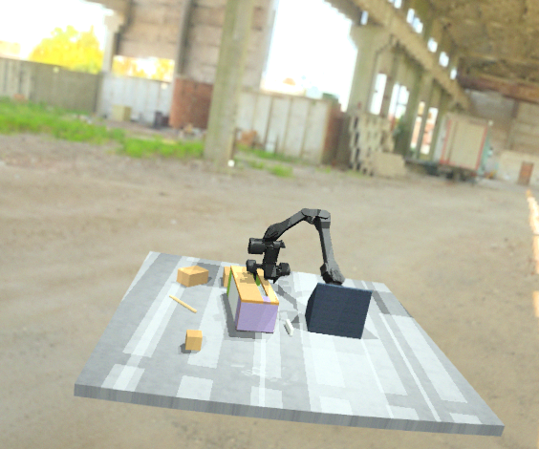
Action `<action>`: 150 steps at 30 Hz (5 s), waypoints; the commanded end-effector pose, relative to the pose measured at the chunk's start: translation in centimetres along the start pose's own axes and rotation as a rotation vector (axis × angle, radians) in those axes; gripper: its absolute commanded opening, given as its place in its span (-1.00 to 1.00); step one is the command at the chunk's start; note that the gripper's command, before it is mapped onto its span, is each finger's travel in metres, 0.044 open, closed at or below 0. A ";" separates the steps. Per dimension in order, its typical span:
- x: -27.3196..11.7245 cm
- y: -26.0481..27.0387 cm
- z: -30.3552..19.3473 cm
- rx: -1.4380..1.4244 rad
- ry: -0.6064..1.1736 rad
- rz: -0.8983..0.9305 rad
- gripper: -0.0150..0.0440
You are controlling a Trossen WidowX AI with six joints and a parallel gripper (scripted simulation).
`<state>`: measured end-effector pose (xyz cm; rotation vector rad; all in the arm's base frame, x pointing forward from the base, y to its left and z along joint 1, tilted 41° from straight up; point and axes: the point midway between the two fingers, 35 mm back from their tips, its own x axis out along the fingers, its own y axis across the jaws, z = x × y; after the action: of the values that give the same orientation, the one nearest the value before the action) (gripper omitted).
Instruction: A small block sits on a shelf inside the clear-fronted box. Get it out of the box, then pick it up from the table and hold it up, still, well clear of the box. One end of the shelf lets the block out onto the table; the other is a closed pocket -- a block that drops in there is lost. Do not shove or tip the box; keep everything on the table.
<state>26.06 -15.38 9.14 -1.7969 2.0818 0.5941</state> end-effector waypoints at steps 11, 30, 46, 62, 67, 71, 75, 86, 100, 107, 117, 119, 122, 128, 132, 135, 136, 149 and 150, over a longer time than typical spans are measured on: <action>-5.4 -0.2 -1.4 0.003 -0.003 -0.014 0.86; -5.0 1.8 -3.9 2.016 -0.315 0.183 0.47; -4.8 2.9 -5.4 3.009 -0.397 0.472 0.47; -4.8 3.9 -6.9 3.908 -0.392 1.027 0.47; -4.8 4.1 -7.4 4.141 -0.342 1.297 0.47; -4.8 4.3 -7.7 4.296 -0.272 1.568 0.47; -4.8 4.4 -7.8 4.366 -0.210 1.742 0.47; -4.8 4.4 -7.8 4.366 -0.210 1.742 0.47; 1.8 4.2 -5.3 4.367 -0.203 1.741 0.47; 3.9 4.7 -4.5 4.371 -0.224 1.729 0.47; 5.3 4.5 -4.2 4.371 -0.220 1.728 0.47; 5.6 4.5 -4.1 4.371 -0.220 1.728 0.47; 6.1 4.4 -3.9 4.371 -0.219 1.728 0.47; 7.0 4.4 -3.7 4.371 -0.220 1.727 0.47; 7.6 4.4 -3.5 4.372 -0.221 1.725 0.47; 8.1 4.4 -3.3 4.372 -0.222 1.724 0.47; 8.3 4.4 -3.3 4.372 -0.222 1.724 0.47; 9.7 4.5 -2.8 4.374 -0.228 1.719 0.30; 9.7 4.5 -2.8 4.374 -0.228 1.719 0.21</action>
<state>20.17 -24.49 7.31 -2.8639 0.8499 2.1611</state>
